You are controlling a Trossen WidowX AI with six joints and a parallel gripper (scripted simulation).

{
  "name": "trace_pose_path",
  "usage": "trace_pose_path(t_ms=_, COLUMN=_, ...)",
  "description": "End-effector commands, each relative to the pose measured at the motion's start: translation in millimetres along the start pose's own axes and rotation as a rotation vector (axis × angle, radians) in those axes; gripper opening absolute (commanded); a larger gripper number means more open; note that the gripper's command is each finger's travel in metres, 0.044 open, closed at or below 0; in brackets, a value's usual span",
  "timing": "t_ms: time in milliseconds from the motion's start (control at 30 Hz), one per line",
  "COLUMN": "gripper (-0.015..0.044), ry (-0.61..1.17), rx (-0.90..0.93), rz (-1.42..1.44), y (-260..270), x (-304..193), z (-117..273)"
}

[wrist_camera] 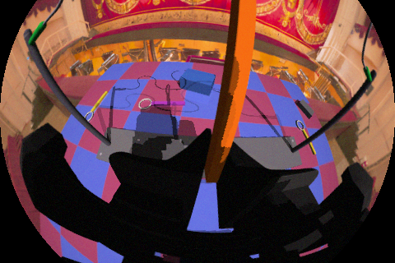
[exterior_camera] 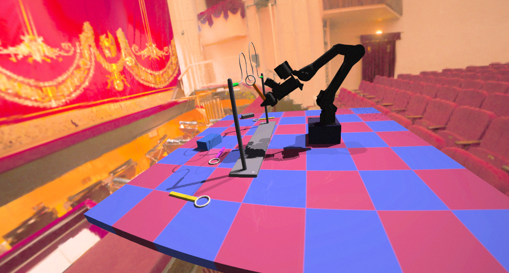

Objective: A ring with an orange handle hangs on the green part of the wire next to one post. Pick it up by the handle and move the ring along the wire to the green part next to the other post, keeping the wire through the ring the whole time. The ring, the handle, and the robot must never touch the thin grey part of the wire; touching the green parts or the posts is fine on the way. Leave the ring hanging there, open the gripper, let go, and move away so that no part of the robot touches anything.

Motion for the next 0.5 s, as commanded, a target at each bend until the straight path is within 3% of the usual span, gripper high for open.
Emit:
trace_pose_path(t_ms=0, gripper=-0.0150, ry=0.006, rx=0.011, rz=-0.032, y=7, x=-1, z=1)
trace_pose_path(t_ms=467, gripper=-0.0150, ry=0.056, rx=0.110, rz=-0.221, y=42, x=-7, z=8)
Point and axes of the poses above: the point midway between the two fingers, 35 mm back from their tips, its own z axis back along the fingers, its own y axis across the jaws, x = y × z, the point moved 2 cm from there along z, back along the fingers, and after that the axes turned 15 degrees about -z, right-handed, at the moved point
